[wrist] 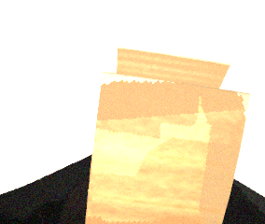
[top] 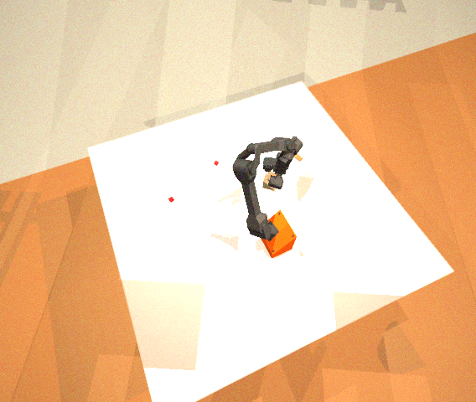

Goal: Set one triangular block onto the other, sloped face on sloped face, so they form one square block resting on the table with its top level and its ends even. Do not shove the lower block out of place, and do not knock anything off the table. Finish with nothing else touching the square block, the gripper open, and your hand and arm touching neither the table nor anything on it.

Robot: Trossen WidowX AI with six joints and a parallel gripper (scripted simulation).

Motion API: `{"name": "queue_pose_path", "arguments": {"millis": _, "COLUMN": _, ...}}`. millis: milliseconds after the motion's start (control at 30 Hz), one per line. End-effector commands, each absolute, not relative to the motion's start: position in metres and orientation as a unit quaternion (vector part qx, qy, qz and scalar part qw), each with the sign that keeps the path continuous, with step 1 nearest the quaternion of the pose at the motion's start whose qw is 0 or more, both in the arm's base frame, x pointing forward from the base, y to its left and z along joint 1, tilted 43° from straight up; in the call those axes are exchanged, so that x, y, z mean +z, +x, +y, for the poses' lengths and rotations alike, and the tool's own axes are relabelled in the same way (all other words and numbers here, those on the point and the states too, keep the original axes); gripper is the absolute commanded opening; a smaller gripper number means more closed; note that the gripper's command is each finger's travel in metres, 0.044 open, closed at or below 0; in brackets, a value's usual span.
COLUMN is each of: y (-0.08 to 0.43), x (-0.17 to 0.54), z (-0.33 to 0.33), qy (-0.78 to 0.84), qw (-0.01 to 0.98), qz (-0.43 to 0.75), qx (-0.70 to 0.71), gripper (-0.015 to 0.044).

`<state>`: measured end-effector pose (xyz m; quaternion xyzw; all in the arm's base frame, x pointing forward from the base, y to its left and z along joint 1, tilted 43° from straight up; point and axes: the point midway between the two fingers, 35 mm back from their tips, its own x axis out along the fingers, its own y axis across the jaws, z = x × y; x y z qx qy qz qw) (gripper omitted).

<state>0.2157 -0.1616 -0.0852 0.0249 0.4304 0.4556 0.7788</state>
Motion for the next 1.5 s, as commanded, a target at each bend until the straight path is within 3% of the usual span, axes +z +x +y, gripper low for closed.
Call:
{"name": "queue_pose_path", "arguments": {"millis": 0, "y": 0.217, "x": -0.085, "z": -0.161, "qy": 0.027, "qw": 0.781, "qz": 0.429, "qx": 0.454, "gripper": 0.0000}}
{"name": "queue_pose_path", "arguments": {"millis": 1467, "y": 0.224, "x": -0.094, "z": -0.148, "qy": 0.029, "qw": 0.782, "qz": 0.427, "qx": 0.453, "gripper": 0.0000}}
